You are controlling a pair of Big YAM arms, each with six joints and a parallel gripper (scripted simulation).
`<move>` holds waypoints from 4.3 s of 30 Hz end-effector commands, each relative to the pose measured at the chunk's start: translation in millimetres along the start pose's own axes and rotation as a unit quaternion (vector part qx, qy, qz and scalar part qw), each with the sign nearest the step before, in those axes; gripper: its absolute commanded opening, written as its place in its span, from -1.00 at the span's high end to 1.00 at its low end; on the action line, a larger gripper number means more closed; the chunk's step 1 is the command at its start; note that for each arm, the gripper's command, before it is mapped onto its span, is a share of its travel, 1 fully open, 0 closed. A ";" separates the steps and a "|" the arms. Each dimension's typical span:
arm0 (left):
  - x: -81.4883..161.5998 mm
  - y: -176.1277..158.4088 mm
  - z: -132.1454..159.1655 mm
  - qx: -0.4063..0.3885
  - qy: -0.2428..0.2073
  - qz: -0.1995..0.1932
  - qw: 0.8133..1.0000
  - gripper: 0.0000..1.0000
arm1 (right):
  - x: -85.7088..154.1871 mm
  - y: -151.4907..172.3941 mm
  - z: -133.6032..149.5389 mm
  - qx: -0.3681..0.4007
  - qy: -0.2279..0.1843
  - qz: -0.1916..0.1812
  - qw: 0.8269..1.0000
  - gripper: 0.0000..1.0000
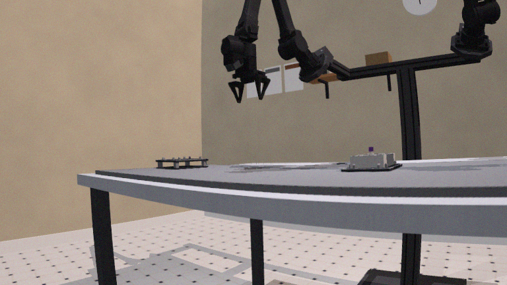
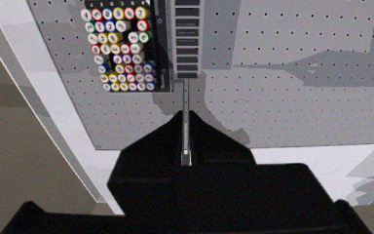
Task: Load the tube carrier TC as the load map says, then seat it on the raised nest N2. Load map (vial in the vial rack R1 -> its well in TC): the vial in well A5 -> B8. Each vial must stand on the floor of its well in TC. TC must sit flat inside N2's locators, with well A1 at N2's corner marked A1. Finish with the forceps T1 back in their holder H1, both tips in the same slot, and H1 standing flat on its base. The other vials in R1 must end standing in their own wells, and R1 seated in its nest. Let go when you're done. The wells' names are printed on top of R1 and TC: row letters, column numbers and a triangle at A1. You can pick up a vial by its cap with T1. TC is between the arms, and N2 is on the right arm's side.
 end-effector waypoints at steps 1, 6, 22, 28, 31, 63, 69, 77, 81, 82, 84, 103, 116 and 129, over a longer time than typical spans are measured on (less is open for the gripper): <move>3.7 2.8 -6.3 -0.003 -0.007 -0.005 1.000 0.86 | 2.9 -1.2 -6.9 0.006 -0.009 0.000 1.000 -1.00; 3.7 2.4 -6.1 -0.003 -0.007 -0.005 1.000 0.86 | 2.9 -1.2 -6.9 0.006 -0.009 0.000 1.000 -1.00; 3.7 1.3 -5.5 -0.003 -0.006 -0.005 1.000 0.86 | 2.9 -1.2 -6.9 0.006 -0.009 0.000 1.000 -1.00; 3.5 -4.8 -2.1 -0.004 -0.006 -0.002 1.000 0.86 | 2.9 -1.2 -6.9 0.006 -0.009 0.000 1.000 -1.00; 4.5 -4.5 -1.5 -0.003 -0.005 -0.002 1.000 0.86 | 2.9 -1.2 -6.9 0.006 -0.009 0.000 1.000 -1.00; -8.1 -6.5 5.4 0.000 0.004 0.003 1.000 0.86 | 2.9 -1.2 -6.9 0.006 -0.009 0.000 1.000 -1.00; -7.2 -6.2 4.0 0.000 0.002 0.002 1.000 0.86 | 2.9 -1.2 -6.9 0.006 -0.009 0.000 1.000 -1.00; -7.1 -1.4 -6.0 -0.001 -0.006 -0.002 1.000 0.86 | 2.9 -1.2 -6.9 0.006 -0.009 0.000 1.000 -1.00; -9.4 0.4 -9.3 0.000 -0.006 -0.002 1.000 0.86 | 2.9 -1.2 -6.9 0.006 -0.009 0.000 1.000 -1.00; -9.7 0.4 -9.6 -0.001 -0.007 -0.002 1.000 0.86 | 2.9 -1.2 -6.9 0.006 -0.009 0.000 1.000 -1.00; -9.0 1.2 -11.1 -0.001 -0.009 -0.004 1.000 0.86 | 2.9 -1.2 -6.9 0.006 -0.009 0.000 1.000 -1.00; -14.4 1.4 -11.2 -0.001 -0.007 -0.003 1.000 0.86 | 2.9 -1.2 -6.9 0.006 -0.009 0.000 1.000 -1.00; -17.9 2.3 -11.1 0.000 -0.007 -0.003 1.000 0.86 | 2.9 -1.2 -6.9 0.006 -0.009 0.000 1.000 -1.00; -21.5 -0.6 -6.6 0.001 -0.004 -0.001 1.000 0.86 | 2.9 -1.2 -6.9 0.006 -0.009 0.000 1.000 -1.00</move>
Point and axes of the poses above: on each arm, the point where the finger pads meet when closed, its own x axis back along the fingers, its own y axis across the jaws, z = x × y, the point moved 5 cm from there along x, back along the fingers
